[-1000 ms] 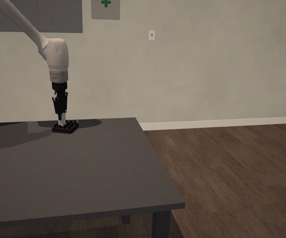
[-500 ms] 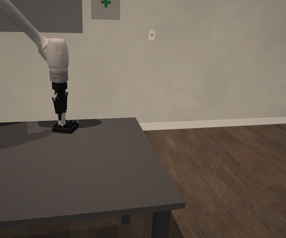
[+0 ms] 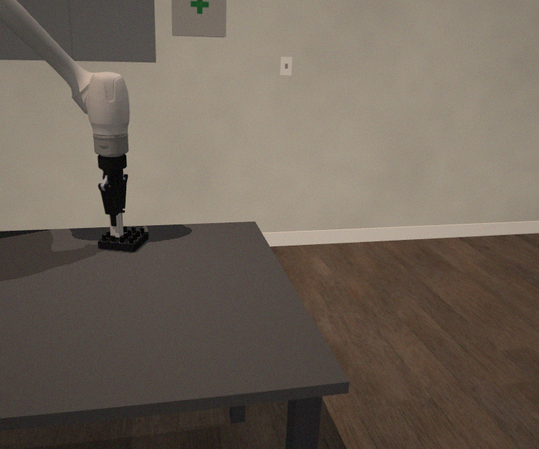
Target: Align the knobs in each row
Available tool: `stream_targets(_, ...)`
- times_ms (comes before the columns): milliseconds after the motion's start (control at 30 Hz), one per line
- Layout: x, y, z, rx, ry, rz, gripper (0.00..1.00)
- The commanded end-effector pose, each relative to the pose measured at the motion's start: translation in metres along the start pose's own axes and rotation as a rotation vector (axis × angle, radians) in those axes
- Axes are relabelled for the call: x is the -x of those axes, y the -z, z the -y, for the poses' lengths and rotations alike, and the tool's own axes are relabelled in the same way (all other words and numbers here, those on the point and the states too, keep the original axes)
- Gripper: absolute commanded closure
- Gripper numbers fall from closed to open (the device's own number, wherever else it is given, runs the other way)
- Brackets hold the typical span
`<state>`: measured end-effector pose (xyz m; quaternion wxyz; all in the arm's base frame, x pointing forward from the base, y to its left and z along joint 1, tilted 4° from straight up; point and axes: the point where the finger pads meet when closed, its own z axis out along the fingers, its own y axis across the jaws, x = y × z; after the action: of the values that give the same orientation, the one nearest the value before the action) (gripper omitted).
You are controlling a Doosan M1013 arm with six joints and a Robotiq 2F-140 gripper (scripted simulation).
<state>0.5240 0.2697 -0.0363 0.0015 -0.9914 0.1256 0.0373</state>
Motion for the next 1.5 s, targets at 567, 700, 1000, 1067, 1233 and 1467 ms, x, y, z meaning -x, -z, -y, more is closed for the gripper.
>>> stream_targets(567, 0.0000, 0.0001, 0.0000, 0.000, 0.000, 0.000, 0.95)
stream_targets(700, 0.0000, 0.0001, 0.0000, 0.000, 0.000, 0.000, 0.95)
stream_targets(1000, 0.0000, 0.0001, 0.0000, 0.000, 0.001, 0.000, 0.95)
stream_targets(1067, 0.0000, 0.0001, 0.0000, 0.000, 0.003, 0.000, 0.95)
stream_targets(1233, 0.0000, 0.0001, 0.0000, 0.000, 0.016, 0.000, 0.95)
stream_targets(1467, 0.0000, 0.0001, 0.0000, 0.000, 0.050, 0.000, 0.95)
